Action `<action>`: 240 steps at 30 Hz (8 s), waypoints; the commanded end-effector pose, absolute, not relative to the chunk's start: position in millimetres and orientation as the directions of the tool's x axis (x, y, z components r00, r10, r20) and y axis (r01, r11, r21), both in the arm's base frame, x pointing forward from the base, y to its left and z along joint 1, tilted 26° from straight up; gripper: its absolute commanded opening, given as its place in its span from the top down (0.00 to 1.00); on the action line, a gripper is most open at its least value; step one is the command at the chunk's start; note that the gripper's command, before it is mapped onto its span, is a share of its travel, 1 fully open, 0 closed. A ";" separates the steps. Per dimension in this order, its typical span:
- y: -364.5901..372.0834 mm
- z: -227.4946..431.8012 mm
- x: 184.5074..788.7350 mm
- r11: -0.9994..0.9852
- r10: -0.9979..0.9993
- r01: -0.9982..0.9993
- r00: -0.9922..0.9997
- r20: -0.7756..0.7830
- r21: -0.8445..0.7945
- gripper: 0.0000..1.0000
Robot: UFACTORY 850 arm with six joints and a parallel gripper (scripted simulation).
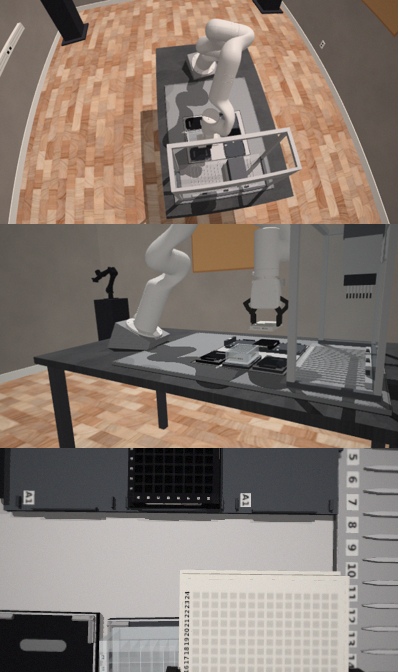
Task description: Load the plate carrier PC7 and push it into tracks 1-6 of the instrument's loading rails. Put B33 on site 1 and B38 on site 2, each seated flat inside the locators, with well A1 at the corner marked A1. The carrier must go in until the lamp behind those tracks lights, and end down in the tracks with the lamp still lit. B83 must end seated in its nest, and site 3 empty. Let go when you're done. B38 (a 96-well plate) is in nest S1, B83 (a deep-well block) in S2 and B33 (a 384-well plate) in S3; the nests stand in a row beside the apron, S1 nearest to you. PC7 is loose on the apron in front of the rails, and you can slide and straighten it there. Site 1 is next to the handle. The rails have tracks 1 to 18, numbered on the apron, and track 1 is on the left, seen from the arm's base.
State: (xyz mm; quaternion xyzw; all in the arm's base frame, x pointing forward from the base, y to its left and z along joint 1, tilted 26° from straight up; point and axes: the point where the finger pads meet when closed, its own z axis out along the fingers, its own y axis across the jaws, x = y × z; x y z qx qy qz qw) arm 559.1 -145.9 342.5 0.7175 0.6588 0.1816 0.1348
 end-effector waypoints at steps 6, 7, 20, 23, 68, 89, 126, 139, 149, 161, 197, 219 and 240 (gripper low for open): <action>-110.1 333.7 535.8 -0.096 0.994 0.896 0.066 0.082 0.434 1.00; -106.0 332.6 533.1 -0.096 0.994 0.896 0.066 0.082 0.434 1.00; -61.3 320.1 503.6 -0.096 0.994 0.896 0.066 0.082 0.434 1.00; -49.1 316.7 495.6 -0.096 0.994 0.896 0.066 0.082 0.434 1.00; 51.5 288.8 429.2 -0.096 0.994 0.896 0.066 0.083 0.434 1.00; 52.5 269.3 438.7 -0.096 0.994 0.896 0.066 0.083 0.434 1.00; 55.0 219.9 462.8 -0.096 0.994 0.896 0.066 0.083 0.434 1.00; 55.8 203.3 470.8 -0.096 0.994 0.896 0.066 0.083 0.434 1.00; 55.9 201.4 471.8 -0.096 0.994 0.896 0.066 0.083 0.434 1.00; 55.9 200.8 472.1 -0.096 0.994 0.896 0.066 0.083 0.434 1.00; 56.3 191.9 476.4 -0.096 0.994 0.896 0.066 0.083 0.434 0.00; 56.3 191.9 476.4 -0.096 0.994 0.896 0.066 0.083 0.434 0.00; 55.7 205.3 469.9 -0.096 0.994 0.896 0.066 0.083 0.434 0.00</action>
